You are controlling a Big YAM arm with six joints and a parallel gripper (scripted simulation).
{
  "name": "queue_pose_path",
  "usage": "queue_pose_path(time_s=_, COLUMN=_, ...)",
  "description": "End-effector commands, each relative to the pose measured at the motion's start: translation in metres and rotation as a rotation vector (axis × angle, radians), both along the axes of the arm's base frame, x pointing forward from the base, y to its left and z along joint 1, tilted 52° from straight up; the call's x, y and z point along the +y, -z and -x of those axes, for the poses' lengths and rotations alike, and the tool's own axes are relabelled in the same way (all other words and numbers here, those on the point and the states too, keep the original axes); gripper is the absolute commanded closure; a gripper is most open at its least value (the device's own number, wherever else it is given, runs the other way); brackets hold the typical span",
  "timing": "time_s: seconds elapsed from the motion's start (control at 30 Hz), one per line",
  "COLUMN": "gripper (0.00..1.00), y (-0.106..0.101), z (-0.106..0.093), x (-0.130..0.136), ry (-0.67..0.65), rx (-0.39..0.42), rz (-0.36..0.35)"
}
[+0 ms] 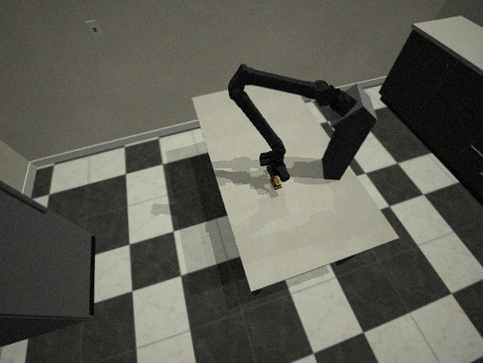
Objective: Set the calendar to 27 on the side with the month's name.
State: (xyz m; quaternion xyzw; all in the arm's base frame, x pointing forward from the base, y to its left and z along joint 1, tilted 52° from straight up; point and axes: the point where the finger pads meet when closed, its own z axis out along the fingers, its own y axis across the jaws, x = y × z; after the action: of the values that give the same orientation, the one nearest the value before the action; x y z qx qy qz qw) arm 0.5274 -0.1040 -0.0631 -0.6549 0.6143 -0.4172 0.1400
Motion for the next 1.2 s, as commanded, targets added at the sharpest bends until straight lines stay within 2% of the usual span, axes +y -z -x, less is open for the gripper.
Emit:
queue_pose_path(time_s=0.0, gripper=0.54, y=0.010, z=0.006, x=-0.002, ry=-0.005, rx=0.018, rz=0.002)
queue_pose_path(time_s=0.43, gripper=0.54, y=0.019, z=0.021, x=-0.001, ry=-0.004, rx=0.042, rz=-0.001)
queue_pose_path(time_s=1.17, gripper=0.54, y=0.017, z=0.017, x=-0.002, ry=-0.004, rx=0.036, rz=0.000)
